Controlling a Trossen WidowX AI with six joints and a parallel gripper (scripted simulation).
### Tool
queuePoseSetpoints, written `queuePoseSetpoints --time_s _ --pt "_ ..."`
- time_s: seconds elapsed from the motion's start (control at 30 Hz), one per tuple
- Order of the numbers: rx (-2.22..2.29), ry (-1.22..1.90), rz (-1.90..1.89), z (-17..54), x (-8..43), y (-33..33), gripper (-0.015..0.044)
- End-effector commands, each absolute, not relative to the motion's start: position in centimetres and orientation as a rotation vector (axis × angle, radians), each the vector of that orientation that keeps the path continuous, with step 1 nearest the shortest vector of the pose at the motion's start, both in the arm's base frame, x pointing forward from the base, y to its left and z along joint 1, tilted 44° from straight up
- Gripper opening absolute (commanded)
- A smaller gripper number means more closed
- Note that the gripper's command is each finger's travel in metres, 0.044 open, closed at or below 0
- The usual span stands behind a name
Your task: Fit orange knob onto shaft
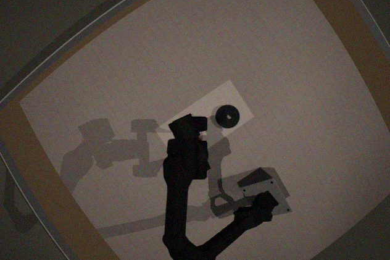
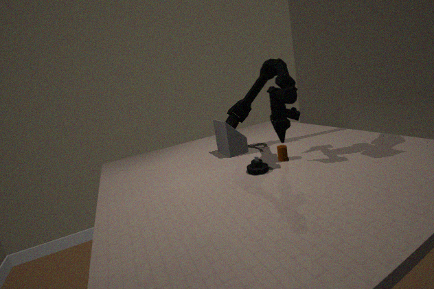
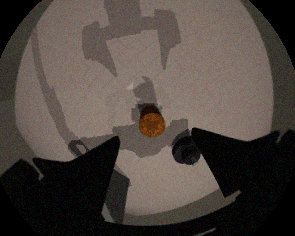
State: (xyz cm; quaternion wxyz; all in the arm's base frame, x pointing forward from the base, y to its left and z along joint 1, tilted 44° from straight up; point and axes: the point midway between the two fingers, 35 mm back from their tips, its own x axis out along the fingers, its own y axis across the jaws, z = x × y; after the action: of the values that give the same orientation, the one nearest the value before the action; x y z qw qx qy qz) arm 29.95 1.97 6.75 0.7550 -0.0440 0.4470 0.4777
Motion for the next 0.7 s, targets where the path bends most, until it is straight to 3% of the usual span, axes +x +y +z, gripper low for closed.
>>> queuePoseSetpoints --time_s 0.0,0.67 --pt "-0.097 0.976 1.052 6.0 29.9 2.7 0.0440" --pt "-0.099 0.977 1.055 3.9 30.4 4.7 0.0440"
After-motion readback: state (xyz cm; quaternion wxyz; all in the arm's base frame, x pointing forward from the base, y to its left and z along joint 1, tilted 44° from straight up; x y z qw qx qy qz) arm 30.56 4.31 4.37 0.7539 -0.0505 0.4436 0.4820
